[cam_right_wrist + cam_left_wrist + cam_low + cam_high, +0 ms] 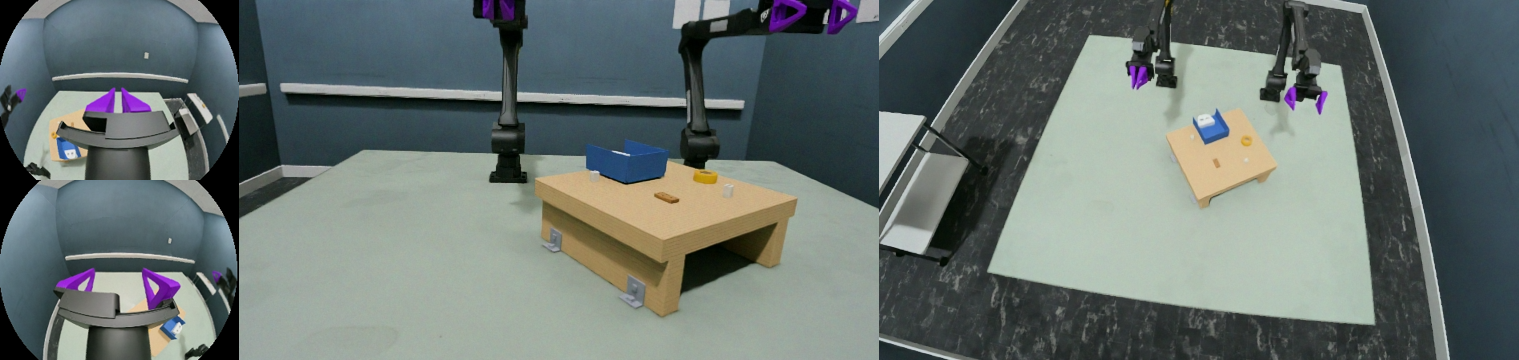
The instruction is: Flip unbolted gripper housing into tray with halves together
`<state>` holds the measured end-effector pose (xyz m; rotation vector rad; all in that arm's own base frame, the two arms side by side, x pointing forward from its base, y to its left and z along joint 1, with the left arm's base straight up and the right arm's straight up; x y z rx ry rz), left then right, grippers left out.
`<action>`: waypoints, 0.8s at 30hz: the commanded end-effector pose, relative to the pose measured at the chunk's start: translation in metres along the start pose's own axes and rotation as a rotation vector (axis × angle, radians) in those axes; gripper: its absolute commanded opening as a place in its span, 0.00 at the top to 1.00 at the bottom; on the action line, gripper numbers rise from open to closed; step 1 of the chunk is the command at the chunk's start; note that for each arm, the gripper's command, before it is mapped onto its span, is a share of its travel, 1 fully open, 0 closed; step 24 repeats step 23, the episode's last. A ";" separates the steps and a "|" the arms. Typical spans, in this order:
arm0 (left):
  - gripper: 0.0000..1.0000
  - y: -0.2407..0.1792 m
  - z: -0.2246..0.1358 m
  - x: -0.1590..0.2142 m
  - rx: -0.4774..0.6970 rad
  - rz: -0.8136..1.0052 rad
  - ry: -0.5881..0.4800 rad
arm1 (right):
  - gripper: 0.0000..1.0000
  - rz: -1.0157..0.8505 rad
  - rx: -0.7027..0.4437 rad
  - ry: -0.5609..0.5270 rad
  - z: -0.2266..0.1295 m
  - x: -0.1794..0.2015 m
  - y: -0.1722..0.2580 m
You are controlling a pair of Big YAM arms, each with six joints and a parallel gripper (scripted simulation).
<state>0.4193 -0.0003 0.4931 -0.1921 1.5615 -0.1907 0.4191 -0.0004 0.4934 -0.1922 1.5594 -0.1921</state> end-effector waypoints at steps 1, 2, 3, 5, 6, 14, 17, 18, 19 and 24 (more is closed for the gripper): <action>0.00 -0.011 -0.003 -0.013 0.035 -0.010 -0.049 | 0.86 -0.011 0.019 -0.083 0.000 -0.046 -0.009; 0.00 -0.010 -0.003 -0.012 0.034 -0.009 -0.048 | 0.86 -0.010 0.019 -0.082 0.001 -0.046 -0.009; 0.00 -0.010 -0.003 -0.011 0.032 -0.009 -0.047 | 0.86 -0.010 0.019 -0.080 0.001 -0.046 -0.009; 0.00 -0.009 -0.003 -0.009 0.031 -0.010 -0.043 | 0.86 -0.009 0.020 -0.081 0.001 -0.046 -0.009; 0.00 -0.008 -0.003 -0.008 0.030 -0.010 -0.041 | 0.86 -0.008 0.022 -0.088 0.001 -0.047 -0.009; 0.00 -0.006 -0.003 -0.001 0.019 -0.011 0.000 | 0.86 -0.005 0.024 -0.097 0.000 -0.048 -0.010; 0.00 -0.010 -0.003 -0.017 0.026 -0.008 -0.028 | 0.86 -0.004 0.024 -0.097 0.000 -0.048 -0.010; 0.00 -0.010 -0.003 -0.017 0.026 -0.008 -0.028 | 0.86 -0.004 0.024 -0.097 0.000 -0.048 -0.010; 0.00 -0.010 -0.003 -0.017 0.026 -0.008 -0.028 | 0.86 -0.004 0.024 -0.097 0.000 -0.048 -0.010; 0.00 -0.010 -0.003 -0.017 0.026 -0.008 -0.028 | 0.86 -0.004 0.024 -0.097 0.000 -0.048 -0.010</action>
Point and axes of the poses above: on each arm, the point where the finger pads meet when closed, its own z axis out along the fingers, its own y axis across the jaws, x = y × z, the point moved 10 cm from there along -z, back along the fingers, and after that the axes turned 14 degrees about -z, right-handed, at the moved point
